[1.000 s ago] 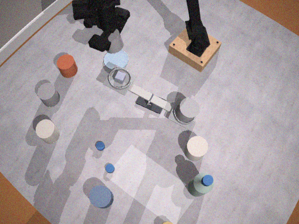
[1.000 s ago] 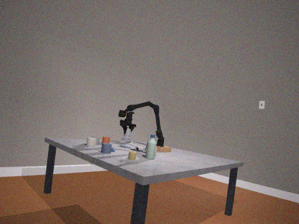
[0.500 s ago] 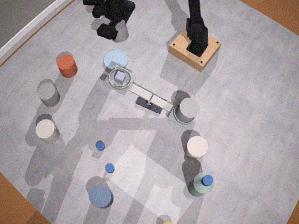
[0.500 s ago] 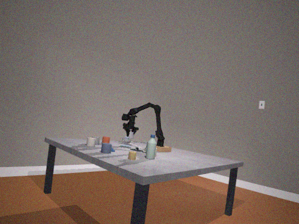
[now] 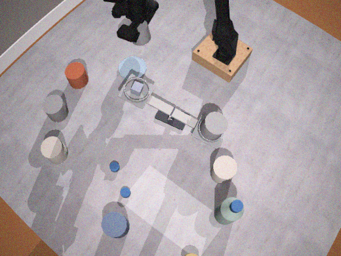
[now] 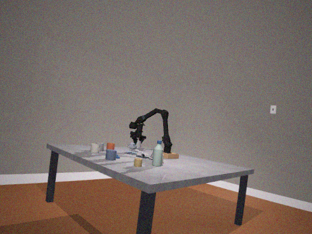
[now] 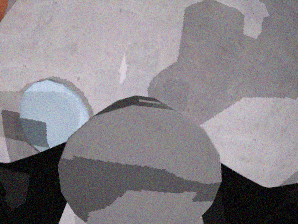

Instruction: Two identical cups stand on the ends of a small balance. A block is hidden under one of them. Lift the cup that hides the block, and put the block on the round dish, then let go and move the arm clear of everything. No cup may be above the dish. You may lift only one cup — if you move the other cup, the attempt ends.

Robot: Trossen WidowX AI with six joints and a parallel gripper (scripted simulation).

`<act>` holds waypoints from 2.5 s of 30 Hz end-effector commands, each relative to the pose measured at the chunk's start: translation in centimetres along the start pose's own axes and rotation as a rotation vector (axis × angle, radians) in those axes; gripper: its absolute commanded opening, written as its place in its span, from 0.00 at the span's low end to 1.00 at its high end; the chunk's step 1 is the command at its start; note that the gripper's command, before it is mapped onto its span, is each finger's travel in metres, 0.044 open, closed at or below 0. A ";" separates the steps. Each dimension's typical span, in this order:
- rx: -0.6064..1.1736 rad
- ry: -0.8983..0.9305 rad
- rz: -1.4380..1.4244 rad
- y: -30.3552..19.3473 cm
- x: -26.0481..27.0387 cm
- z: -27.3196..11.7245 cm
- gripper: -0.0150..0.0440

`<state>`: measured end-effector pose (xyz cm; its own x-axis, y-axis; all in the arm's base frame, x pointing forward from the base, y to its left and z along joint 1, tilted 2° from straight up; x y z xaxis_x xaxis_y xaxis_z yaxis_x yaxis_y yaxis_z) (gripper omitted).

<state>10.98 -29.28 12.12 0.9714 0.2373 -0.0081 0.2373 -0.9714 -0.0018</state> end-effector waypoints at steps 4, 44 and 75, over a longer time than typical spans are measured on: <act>0.004 -0.002 -0.003 -0.2 -0.2 2.5 0.25; 0.004 -0.002 -0.003 -0.2 -0.1 -1.5 1.00; 0.011 0.020 -0.103 -8.7 22.2 -5.9 0.69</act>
<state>30.42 -15.74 18.65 0.9401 0.3406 0.0144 0.3408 -0.9401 -0.0125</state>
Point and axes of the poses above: the point midway between the two fingers, 35 mm back from their tips, its own z axis out along the fingers, its own x axis across the jaws, y = z × x, the point moved 7 cm from there along -z, back along the fingers, and after that the axes turned 6 degrees about -z, right-handed, at the moved point
